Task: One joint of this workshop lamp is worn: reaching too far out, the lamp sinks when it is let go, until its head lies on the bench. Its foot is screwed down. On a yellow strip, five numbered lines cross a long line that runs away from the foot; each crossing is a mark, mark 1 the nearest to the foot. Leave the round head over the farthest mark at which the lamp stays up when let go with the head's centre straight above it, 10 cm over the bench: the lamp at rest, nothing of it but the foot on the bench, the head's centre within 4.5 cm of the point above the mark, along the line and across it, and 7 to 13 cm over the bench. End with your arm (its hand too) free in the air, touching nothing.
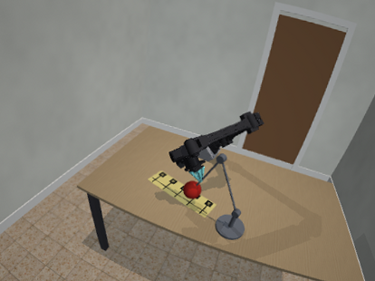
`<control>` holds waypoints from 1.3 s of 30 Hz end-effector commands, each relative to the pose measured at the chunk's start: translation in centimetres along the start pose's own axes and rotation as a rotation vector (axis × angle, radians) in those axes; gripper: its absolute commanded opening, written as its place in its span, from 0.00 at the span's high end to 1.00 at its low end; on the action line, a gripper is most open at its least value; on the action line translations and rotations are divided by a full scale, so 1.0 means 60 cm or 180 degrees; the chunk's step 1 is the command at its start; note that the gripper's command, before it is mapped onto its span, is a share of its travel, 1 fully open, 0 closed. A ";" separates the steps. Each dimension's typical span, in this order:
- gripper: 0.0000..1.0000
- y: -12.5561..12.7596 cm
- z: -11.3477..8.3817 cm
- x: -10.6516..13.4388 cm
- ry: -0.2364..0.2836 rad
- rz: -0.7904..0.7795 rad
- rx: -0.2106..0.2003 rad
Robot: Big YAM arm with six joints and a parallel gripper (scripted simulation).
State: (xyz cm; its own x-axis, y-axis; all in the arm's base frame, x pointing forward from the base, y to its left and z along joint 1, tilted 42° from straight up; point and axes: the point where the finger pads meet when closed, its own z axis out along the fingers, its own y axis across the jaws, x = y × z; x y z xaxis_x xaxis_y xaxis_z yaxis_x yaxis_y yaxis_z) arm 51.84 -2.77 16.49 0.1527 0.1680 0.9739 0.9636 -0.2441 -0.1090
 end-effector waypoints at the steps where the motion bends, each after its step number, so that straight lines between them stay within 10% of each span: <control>1: 1.00 0.002 -0.006 0.005 -0.0003 -0.0022 -0.0020; 39: 1.00 0.012 -0.063 -0.082 0.0038 -0.0068 0.0060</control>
State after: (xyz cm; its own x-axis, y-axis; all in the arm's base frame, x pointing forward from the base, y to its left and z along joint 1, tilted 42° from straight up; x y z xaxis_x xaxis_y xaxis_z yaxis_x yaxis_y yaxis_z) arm 51.30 -3.70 13.56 0.1396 0.1883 0.9721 0.9695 -0.2259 -0.0955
